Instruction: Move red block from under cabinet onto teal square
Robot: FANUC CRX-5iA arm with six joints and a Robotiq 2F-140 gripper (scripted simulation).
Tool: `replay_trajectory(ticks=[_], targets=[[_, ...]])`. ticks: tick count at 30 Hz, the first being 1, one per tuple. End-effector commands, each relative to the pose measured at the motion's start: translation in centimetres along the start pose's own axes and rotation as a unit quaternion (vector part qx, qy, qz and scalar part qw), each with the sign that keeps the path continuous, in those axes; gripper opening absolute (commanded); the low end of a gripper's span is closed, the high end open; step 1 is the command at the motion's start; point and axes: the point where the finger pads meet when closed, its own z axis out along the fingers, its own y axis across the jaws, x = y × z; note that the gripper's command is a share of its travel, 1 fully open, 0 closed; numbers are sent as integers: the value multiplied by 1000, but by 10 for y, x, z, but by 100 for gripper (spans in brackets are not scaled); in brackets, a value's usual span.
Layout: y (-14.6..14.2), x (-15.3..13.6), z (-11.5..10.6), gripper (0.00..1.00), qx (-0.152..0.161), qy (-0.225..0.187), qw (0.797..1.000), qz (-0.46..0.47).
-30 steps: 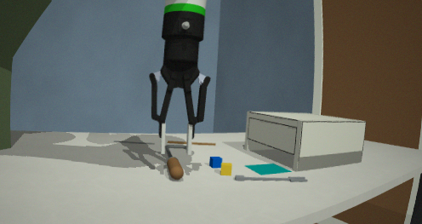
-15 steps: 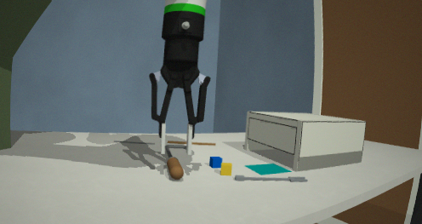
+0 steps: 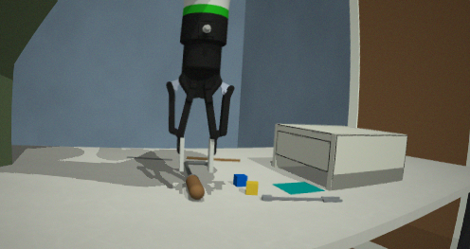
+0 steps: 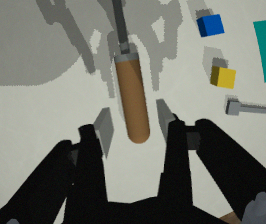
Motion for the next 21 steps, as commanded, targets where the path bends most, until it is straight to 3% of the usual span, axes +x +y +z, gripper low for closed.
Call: replay_trajectory(ticks=[1, 21], targets=[[0, 0, 1, 33, 0, 0, 1000, 0], [0, 0, 19, 33, 0, 0, 1000, 0]])
